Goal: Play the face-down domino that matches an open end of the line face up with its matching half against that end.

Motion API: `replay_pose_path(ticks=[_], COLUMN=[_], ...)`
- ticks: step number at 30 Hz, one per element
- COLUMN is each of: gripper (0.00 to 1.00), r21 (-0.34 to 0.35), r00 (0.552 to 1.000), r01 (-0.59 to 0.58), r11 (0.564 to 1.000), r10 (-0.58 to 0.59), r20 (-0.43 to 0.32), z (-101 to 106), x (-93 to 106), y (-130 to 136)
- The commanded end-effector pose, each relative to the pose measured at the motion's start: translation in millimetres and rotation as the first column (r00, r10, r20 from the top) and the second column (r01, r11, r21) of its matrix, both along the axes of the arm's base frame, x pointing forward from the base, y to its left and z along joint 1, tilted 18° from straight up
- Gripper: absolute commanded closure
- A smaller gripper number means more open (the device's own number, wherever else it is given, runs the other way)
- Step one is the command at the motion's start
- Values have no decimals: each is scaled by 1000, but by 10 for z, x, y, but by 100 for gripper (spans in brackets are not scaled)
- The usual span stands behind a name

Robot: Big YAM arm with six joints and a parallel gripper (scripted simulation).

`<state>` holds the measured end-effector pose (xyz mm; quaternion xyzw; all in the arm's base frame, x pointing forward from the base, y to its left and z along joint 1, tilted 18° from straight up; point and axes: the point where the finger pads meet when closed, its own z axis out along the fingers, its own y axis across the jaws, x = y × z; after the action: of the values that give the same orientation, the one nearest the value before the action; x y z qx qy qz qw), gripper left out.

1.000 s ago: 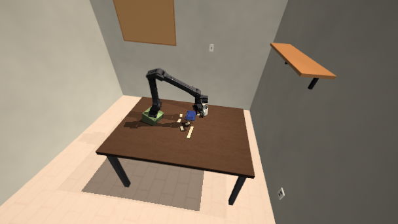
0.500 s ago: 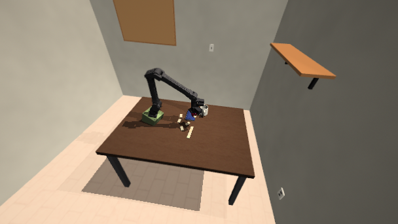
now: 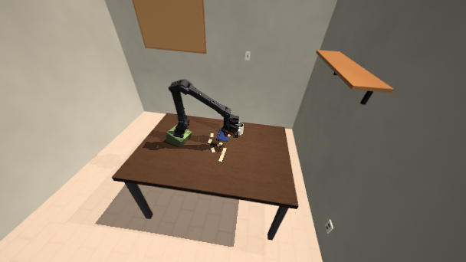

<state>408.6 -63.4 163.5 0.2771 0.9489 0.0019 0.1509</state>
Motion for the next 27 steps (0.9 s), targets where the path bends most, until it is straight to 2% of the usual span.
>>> replay_pose_path(ticks=[1,4,5,9,14,21,22,27], gripper=[78,78,78,78,78,78,78,78], r21=[-35,-35,-23,-77,-136,-136,-120,-170], r00=[994,994,996,960,861,861,871,724], r01=[-108,-108,-86,-281,-508,-508,-491,-689], r11=[994,994,996,957,850,850,863,704], r10=[109,109,86,280,505,505,484,675], r20=[27,27,2,-20,-62,-62,-79,-138], z=[193,193,51,102,164,164,37,94], x=[50,50,15,28,45,45,-23,26], y=[-51,-51,-13,-37,-68,-68,-24,-53])
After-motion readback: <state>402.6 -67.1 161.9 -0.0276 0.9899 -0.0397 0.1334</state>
